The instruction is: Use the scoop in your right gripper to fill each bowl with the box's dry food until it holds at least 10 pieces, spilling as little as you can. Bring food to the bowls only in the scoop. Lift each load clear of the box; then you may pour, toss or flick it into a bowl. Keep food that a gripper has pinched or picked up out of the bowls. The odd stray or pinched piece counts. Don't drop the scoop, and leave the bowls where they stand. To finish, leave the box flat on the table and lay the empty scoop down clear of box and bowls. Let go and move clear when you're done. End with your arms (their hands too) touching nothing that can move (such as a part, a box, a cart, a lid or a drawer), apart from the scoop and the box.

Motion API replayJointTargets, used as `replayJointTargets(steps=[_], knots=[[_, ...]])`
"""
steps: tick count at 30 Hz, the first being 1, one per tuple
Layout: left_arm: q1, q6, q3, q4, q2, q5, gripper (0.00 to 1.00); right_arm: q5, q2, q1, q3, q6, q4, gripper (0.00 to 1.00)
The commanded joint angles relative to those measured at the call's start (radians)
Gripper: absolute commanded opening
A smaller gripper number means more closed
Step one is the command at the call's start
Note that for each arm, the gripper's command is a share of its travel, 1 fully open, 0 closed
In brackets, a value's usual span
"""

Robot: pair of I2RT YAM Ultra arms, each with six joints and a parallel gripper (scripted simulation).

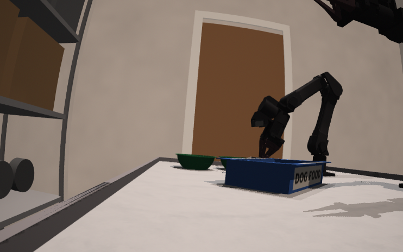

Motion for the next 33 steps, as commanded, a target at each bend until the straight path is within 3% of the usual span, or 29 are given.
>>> replayJointTargets(steps=[1, 33], knots=[[0.002, 0.003, 0.034, 0.007, -0.003, -0.002, 0.26, 0.001, -0.009, 0.001, -0.003, -0.005, 0.056, 0.00], [0.002, 0.003, 0.034, 0.007, -0.003, -0.002, 0.26, 0.004, 0.067, 0.001, -0.094, -0.005, 0.178, 0.00]])
